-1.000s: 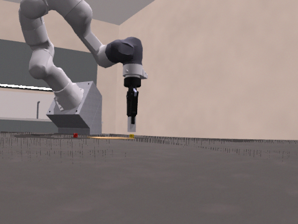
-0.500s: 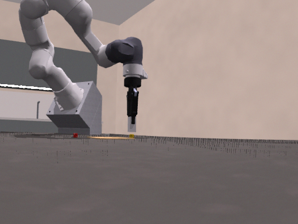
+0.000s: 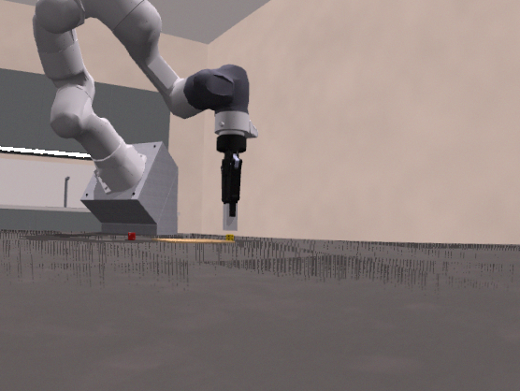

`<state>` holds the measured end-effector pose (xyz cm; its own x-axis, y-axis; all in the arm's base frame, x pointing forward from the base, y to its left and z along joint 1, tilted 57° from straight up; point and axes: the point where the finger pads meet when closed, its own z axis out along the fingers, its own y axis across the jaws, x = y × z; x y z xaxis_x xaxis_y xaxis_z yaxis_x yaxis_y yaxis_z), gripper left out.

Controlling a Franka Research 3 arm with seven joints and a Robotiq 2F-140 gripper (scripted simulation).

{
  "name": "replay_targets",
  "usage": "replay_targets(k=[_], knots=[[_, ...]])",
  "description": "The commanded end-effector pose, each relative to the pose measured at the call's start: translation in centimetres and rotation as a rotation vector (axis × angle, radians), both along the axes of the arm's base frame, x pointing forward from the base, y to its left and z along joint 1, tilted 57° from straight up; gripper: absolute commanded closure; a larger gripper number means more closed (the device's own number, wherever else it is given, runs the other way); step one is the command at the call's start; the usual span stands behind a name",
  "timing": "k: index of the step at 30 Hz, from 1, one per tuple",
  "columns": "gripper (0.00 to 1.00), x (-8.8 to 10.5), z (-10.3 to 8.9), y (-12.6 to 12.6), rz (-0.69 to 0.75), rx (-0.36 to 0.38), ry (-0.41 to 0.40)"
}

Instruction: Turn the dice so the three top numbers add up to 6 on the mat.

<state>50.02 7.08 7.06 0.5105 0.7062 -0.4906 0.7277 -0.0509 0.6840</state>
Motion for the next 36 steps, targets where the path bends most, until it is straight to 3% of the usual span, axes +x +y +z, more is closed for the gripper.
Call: replay_targets(k=[1,36], knots=[[0.81,0.10,-0.08,-0.02,-0.001,0.003,-0.002],[0.81,0.54,-0.61,-0.71,-0.001,0.003,-0.002]])
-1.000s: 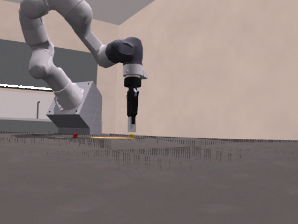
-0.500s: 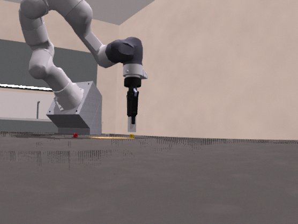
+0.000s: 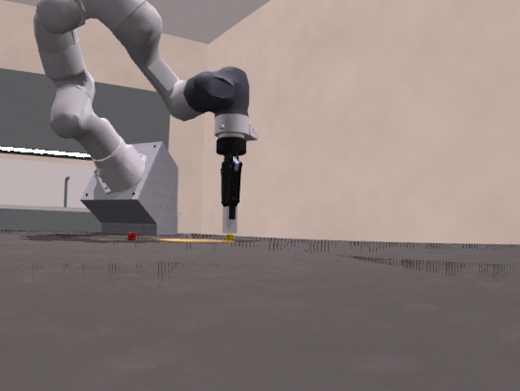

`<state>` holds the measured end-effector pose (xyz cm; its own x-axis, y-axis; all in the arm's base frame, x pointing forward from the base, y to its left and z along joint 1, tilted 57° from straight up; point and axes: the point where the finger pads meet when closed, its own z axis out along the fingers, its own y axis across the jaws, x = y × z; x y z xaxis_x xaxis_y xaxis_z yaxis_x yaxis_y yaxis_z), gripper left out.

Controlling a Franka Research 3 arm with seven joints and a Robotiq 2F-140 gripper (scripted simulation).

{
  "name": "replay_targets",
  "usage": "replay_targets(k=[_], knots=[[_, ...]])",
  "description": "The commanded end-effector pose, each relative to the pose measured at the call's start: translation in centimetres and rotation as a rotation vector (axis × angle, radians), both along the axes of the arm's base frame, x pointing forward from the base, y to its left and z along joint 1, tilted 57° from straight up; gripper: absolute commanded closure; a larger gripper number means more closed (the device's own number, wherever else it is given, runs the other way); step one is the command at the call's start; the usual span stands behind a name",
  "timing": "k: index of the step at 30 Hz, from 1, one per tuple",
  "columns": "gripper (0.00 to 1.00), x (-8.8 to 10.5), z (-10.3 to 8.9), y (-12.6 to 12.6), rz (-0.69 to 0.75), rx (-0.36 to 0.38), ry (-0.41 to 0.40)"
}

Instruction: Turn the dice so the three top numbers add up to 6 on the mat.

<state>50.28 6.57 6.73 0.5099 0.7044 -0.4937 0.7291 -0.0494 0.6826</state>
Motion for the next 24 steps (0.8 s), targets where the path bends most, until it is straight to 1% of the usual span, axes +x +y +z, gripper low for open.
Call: replay_targets(k=[1,13,24], knots=[[0.81,0.35,-0.35,-0.29,0.000,0.006,-0.004],[0.81,0.80,-0.89,-1.00,0.000,0.006,-0.004],[0.81,0.84,-0.93,-1.05,0.000,0.006,-0.004]])
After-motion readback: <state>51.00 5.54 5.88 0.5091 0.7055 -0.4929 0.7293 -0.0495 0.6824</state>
